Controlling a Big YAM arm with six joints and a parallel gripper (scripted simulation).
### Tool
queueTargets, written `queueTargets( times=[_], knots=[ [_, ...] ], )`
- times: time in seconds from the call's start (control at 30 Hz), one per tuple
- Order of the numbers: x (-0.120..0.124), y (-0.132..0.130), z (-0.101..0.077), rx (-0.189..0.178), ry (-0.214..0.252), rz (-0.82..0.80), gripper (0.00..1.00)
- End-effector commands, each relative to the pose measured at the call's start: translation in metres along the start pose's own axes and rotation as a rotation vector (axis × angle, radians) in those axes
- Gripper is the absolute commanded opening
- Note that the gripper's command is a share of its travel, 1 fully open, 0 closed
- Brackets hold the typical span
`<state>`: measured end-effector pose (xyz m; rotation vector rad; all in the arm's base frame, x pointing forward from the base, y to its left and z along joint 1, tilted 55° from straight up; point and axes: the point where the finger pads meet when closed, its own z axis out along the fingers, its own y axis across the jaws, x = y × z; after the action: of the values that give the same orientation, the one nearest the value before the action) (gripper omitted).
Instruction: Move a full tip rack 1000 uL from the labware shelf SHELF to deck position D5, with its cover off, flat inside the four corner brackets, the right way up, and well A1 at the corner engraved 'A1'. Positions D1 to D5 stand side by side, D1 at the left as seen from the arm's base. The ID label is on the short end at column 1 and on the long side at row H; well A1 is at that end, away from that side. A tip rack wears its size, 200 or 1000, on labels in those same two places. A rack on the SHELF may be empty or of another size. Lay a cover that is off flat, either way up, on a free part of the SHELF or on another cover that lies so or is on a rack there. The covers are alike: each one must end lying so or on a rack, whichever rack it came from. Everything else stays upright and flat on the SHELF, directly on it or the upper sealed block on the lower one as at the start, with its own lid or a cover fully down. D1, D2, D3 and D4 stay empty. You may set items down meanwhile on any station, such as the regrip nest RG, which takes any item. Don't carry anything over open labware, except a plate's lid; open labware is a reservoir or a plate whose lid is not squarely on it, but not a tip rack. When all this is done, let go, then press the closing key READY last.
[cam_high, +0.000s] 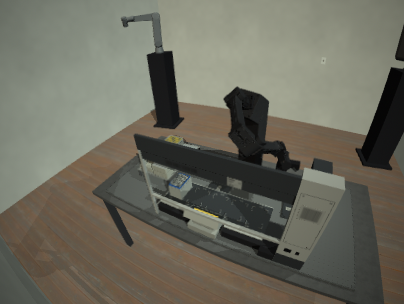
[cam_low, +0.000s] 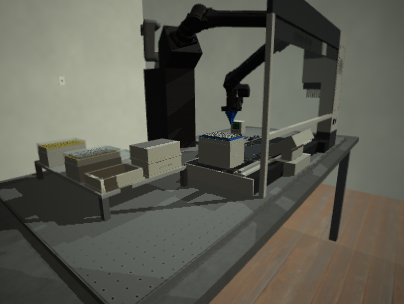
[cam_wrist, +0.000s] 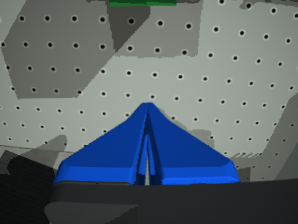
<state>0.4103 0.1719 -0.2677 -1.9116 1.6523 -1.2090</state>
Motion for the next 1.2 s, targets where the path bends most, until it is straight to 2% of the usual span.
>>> queueTargets(
  times=[0.0,0.43,0.57,0.6,1.17],
  knots=[
    [0.007,0.005,0.007,-0.007,0.009,-0.013,0.0],
    [0.007,0.005,0.029,-0.007,0.009,-0.014,0.0],
    [0.007,0.005,0.029,-0.006,0.011,-0.014,0.0],
    [0.012,0.012,0.025,-0.02,0.014,-0.025,0.0],
    [0.012,0.012,0.025,-0.019,0.014,-0.025,0.0]
  ],
)
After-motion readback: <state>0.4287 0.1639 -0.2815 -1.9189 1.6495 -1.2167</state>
